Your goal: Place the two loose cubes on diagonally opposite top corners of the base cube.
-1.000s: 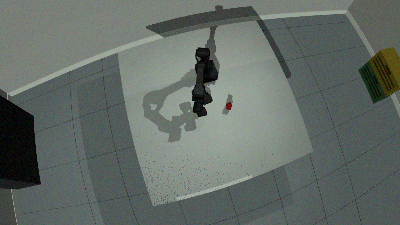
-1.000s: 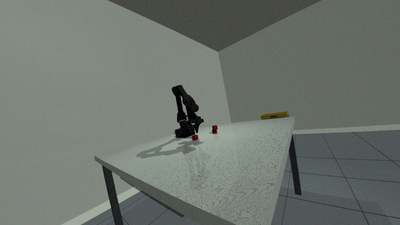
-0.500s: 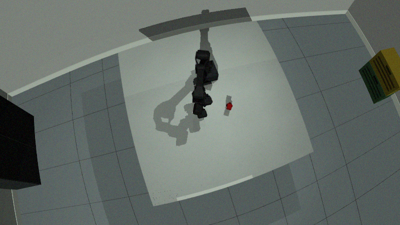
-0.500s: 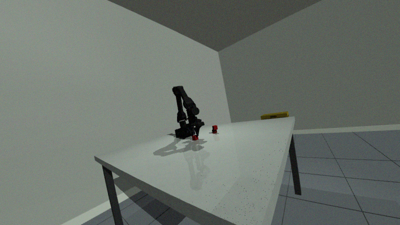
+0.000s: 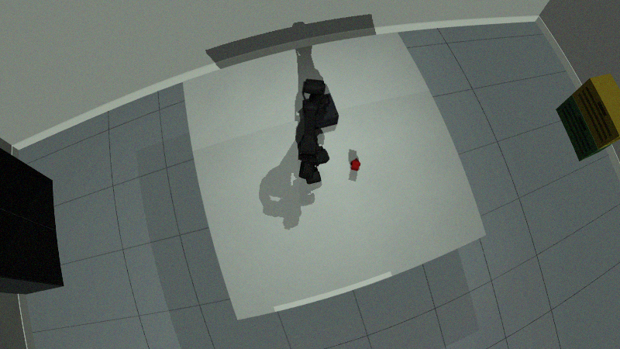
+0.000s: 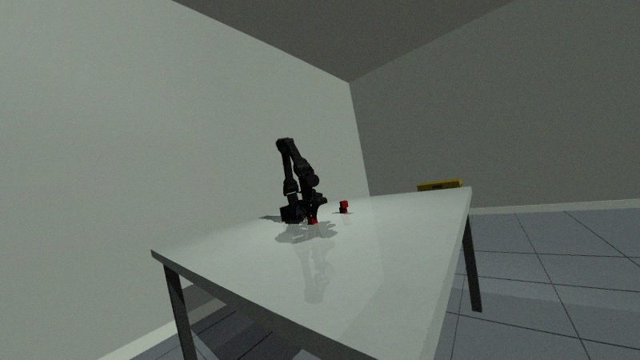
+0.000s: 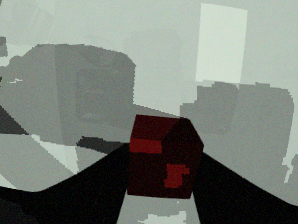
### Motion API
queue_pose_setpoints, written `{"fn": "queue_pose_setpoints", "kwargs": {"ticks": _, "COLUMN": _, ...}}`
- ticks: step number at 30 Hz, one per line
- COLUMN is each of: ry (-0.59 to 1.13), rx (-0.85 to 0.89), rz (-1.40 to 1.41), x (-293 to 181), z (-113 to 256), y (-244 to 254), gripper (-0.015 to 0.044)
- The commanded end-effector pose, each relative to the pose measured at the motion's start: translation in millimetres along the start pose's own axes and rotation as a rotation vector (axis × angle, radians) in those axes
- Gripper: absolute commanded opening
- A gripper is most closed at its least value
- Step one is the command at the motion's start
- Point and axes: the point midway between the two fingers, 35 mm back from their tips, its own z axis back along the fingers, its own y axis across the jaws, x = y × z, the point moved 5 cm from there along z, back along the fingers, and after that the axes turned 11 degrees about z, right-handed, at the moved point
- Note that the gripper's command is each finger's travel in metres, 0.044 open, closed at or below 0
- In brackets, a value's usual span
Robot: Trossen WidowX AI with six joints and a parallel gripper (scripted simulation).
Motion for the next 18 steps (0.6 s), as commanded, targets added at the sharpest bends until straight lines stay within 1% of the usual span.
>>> {"fn": "queue_pose_setpoints", "kwargs": {"ticks": 1, "ry": 0.004, "rx": 0.004, "rz": 0.003, "x": -1, "z": 1, "y": 0, "gripper": 0.0105}}
{"fn": "queue_pose_setpoints", "kwargs": {"ticks": 18, "ry": 0.004, "rx": 0.003, "rz": 0.003, "x": -4, "z": 53, "y": -5, "gripper": 0.0105}}
